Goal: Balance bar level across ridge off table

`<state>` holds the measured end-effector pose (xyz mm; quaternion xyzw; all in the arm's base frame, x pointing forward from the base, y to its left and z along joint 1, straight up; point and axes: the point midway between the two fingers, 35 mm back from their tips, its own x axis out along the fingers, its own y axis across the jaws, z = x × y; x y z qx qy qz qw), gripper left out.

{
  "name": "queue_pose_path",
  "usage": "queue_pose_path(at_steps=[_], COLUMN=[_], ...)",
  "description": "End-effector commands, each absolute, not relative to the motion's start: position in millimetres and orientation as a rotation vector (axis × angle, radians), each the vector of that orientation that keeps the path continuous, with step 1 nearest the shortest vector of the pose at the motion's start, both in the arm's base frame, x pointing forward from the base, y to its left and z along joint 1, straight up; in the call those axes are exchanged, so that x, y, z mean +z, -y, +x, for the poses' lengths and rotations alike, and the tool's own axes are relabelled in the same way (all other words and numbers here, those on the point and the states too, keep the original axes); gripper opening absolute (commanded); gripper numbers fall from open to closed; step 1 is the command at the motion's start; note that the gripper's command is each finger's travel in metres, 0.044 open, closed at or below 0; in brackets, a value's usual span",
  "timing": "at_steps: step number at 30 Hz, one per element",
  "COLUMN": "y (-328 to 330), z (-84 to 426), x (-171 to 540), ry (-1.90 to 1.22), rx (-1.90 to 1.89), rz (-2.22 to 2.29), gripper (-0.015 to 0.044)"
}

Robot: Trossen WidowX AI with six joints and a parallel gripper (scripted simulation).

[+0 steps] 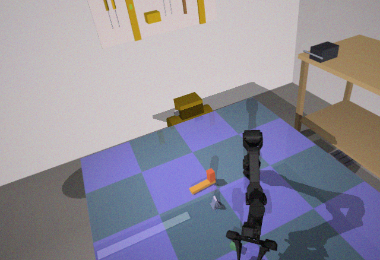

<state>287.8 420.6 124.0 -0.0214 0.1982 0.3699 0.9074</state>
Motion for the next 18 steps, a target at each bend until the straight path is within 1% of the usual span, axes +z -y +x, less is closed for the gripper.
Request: queue_pose_path(at_steps=[1,18], y=[-404,-301], z=[308,377], x=[126,124], ry=[-0.438,-0.610], rx=[0.721,0.502], rz=[-0.079,-0.178], gripper=[0.0315,0.0315])
